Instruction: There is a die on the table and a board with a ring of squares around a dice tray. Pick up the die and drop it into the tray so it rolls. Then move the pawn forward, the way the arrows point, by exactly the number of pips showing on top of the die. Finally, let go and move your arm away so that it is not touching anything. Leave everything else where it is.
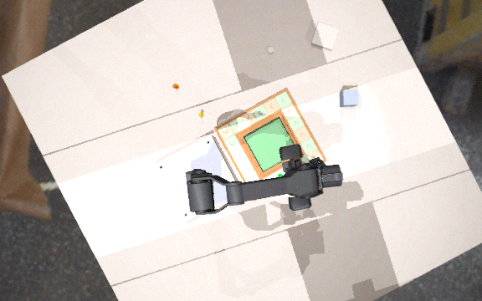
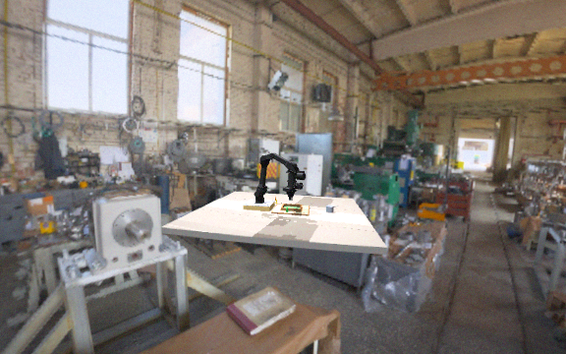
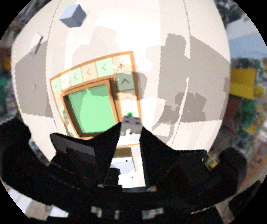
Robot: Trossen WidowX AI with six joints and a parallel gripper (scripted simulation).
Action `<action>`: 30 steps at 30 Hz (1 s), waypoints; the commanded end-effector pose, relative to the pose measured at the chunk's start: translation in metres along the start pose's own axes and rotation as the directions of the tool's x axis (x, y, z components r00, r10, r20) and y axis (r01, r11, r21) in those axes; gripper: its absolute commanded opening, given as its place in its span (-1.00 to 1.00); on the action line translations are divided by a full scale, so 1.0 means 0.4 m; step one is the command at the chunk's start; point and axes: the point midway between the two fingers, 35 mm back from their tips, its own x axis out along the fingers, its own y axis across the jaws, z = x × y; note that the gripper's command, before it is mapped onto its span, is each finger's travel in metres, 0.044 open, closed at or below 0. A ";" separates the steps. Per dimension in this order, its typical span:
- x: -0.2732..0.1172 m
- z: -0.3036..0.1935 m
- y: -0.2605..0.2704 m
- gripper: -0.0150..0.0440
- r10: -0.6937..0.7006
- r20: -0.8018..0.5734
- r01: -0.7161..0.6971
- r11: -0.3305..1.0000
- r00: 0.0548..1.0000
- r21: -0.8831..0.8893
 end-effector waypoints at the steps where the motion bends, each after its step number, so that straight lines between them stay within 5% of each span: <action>1: 0.008 -0.010 0.049 -0.49 0.009 0.001 -0.009 0.999 1.000 -0.043; 22: 0.048 -0.095 0.271 -0.49 0.036 -0.001 -0.035 0.954 0.999 -0.298; 30: 0.059 -0.083 0.270 -0.49 0.114 0.232 -0.042 0.954 0.966 -0.296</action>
